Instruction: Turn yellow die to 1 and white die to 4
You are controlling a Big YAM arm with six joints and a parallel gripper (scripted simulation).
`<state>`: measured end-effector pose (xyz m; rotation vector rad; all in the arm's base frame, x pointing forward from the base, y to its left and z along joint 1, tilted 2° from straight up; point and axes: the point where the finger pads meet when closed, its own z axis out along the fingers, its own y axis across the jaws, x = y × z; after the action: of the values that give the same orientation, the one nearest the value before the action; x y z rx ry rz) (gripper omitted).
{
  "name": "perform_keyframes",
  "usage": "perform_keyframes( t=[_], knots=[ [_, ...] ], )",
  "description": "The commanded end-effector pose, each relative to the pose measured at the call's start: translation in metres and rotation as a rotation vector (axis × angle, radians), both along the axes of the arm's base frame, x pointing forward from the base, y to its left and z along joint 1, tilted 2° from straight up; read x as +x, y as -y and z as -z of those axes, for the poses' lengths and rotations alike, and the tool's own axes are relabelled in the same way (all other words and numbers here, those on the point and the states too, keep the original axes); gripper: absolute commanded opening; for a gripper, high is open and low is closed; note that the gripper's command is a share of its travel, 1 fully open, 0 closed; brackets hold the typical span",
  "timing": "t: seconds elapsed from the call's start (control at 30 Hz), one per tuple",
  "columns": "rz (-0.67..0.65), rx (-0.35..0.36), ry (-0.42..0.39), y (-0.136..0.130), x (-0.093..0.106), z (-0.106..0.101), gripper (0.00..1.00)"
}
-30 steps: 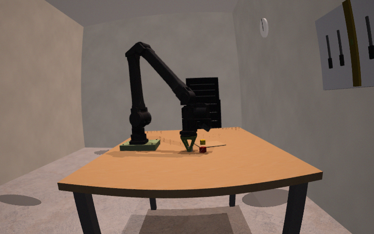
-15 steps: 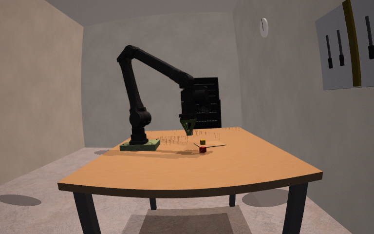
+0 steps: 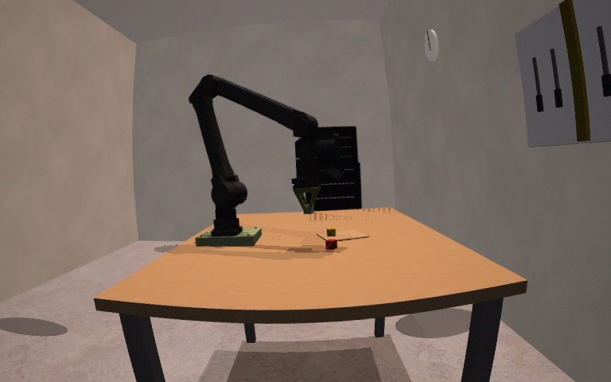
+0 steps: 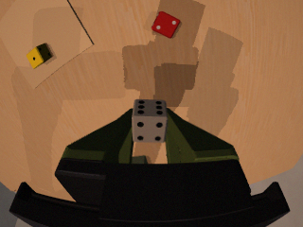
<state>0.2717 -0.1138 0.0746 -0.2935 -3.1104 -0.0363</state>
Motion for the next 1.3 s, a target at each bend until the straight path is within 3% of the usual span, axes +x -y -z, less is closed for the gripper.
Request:
perform_keyframes(
  t=[0.0,0.1,0.23,0.33,0.5,0.57,0.67,0.73,0.83,1.27],
  knots=[
    [-0.014,-0.017,0.047,0.007,0.026,-0.019,0.20],
    [-0.012,-0.015,0.045,0.002,0.031,-0.020,0.20],
    [-0.110,-0.011,0.055,-0.038,0.081,-0.023,0.20],
    [-0.143,-0.011,0.052,-0.059,0.103,-0.026,0.20],
    [-0.258,-0.001,0.052,-0.135,0.153,-0.026,0.20],
    [-0.283,0.001,0.052,-0.155,0.162,-0.025,0.20],
    [-0.287,0.001,0.052,-0.158,0.163,-0.025,0.20],
    [-0.265,-0.001,0.052,-0.147,0.151,-0.027,0.20],
    [-0.265,0.000,0.069,-0.148,0.156,-0.030,0.20],
    [-0.276,0.004,0.022,-0.152,0.147,-0.003,0.20]
  ],
)
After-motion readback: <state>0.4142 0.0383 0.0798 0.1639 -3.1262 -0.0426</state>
